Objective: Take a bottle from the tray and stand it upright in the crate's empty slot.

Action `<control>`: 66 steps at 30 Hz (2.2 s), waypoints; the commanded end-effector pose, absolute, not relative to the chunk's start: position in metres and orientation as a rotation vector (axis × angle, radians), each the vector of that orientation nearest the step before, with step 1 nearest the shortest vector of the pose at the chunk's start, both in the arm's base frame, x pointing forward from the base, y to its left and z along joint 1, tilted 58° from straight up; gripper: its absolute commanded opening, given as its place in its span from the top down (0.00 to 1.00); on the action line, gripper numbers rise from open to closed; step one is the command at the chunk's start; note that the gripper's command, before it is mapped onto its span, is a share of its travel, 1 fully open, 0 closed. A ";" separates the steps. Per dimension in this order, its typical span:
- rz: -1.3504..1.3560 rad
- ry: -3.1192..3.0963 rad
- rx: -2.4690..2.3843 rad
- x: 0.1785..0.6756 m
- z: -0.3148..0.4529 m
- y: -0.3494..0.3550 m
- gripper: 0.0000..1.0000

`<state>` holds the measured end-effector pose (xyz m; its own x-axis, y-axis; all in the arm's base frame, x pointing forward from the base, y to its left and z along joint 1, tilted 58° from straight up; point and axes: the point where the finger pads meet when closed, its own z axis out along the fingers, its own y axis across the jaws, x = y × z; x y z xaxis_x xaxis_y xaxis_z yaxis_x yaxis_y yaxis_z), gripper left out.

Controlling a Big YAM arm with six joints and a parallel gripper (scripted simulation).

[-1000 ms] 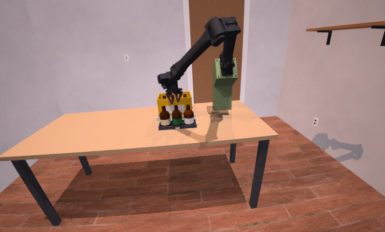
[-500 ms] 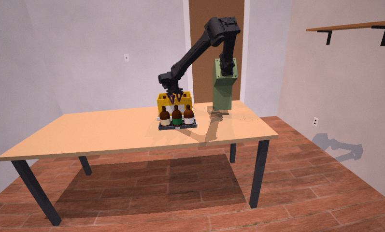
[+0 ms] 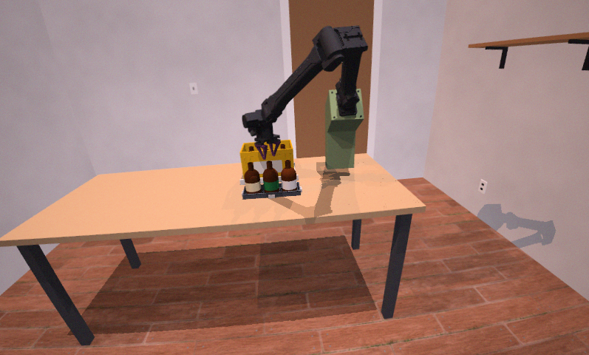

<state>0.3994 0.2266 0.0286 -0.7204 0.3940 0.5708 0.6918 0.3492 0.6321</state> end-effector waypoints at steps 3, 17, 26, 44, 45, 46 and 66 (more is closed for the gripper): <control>-1.303 -2.294 -0.974 0.397 0.019 0.222 0.39; -1.302 -2.294 -0.974 0.397 0.019 0.222 0.39; -1.302 -2.294 -0.973 0.402 0.022 0.224 0.39; -1.302 -2.294 -0.973 0.402 0.023 0.224 0.39; -1.302 -2.294 -0.973 0.402 0.023 0.224 0.39; -1.302 -2.294 -0.973 0.402 0.023 0.224 0.39; -1.301 -2.294 -0.973 0.402 0.023 0.224 0.39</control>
<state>0.3994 0.2266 0.0286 -0.7204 0.3940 0.5708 0.6918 0.3492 0.6321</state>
